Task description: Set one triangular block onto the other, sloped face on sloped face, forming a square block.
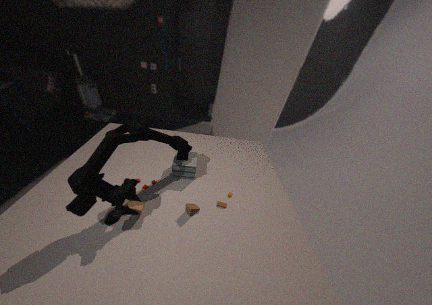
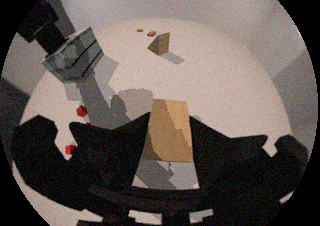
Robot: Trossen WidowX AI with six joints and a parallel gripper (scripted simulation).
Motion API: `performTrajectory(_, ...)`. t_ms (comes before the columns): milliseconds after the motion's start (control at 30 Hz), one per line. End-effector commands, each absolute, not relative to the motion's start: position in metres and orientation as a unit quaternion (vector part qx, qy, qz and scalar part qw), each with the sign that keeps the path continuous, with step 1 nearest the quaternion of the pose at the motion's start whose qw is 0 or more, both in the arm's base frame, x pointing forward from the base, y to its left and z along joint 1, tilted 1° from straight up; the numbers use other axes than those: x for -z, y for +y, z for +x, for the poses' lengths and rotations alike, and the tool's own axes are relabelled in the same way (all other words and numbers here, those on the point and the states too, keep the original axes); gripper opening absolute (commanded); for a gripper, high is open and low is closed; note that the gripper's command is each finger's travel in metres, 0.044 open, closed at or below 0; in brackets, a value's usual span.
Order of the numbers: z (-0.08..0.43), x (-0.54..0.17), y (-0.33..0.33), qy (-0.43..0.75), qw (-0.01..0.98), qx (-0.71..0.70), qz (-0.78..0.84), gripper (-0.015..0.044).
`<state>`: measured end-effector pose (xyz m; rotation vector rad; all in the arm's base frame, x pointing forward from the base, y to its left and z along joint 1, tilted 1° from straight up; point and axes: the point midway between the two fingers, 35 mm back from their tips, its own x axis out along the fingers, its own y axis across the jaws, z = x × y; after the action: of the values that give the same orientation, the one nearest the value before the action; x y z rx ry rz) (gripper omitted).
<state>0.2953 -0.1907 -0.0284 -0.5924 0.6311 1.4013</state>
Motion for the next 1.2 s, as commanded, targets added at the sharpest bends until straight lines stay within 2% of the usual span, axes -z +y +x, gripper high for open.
performTrajectory(0, 0.295, 0.027, -0.191, 0.284, 0.679, -0.623, -0.264, 0.0289)
performTrajectory(200, 0.295, 0.027, -0.191, 0.284, 0.679, -0.623, -0.264, 0.0440)
performTrajectory(433, 0.295, 0.024, -0.191, 0.285, 0.680, -0.622, -0.264, 0.0440)
performTrajectory(667, 0.292, -0.070, -0.187, 0.315, 0.708, -0.584, -0.242, 0.0440)
performTrajectory(833, 0.294, -0.071, -0.187, 0.317, 0.701, -0.585, -0.257, 0.0440)
performTrajectory(1000, 0.288, -0.028, -0.154, 0.471, 0.560, -0.607, -0.311, 0.0440)
performTrajectory(1167, 0.288, 0.000, -0.134, 0.614, 0.412, -0.526, -0.421, 0.0440)
